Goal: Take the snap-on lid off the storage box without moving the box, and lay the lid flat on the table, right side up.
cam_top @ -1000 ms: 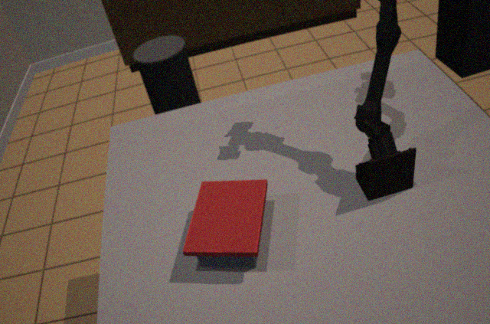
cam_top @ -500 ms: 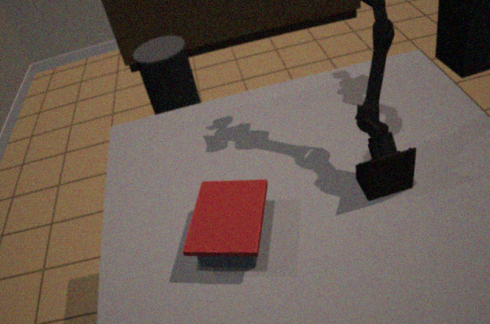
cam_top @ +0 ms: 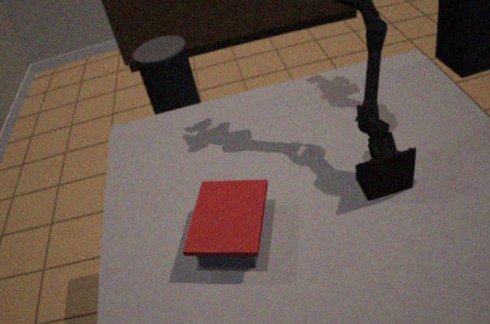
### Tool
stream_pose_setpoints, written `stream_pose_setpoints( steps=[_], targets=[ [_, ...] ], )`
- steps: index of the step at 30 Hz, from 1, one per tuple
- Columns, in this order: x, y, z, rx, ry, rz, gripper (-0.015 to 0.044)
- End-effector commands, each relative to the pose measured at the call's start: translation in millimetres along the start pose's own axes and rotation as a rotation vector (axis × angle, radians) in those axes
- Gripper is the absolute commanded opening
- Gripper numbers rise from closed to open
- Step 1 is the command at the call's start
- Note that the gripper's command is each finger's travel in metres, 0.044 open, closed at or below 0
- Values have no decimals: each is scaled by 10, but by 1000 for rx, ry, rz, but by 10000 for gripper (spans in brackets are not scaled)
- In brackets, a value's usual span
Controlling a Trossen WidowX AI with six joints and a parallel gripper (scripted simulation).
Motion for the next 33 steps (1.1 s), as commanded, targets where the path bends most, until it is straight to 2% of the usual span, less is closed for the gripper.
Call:
stream_pose_setpoints(
  steps=[1, 8, 15, 27, 33],
  targets=[
    [-277, 494, 73, 92, 87, -79, 235],
    [-612, 1188, 264, 202, 280, -302, 235],
    [-845, 2191, 717, 348, 565, -564, 235],
    [-708, 3172, 1390, 504, 871, -770, 235],
    [-532, 3806, 2049, 602, 1122, -846, 235]
  ],
)
Point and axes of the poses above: the point midway between the two fingers, 35 mm back from their tips, its own z axis back along the fingers, its own x axis across the jaws, y = z × x, the point moved 4 cm from there along z, back along the fingers, and after that the axes turned 8 degrees about -z, right-handed, at the moved point
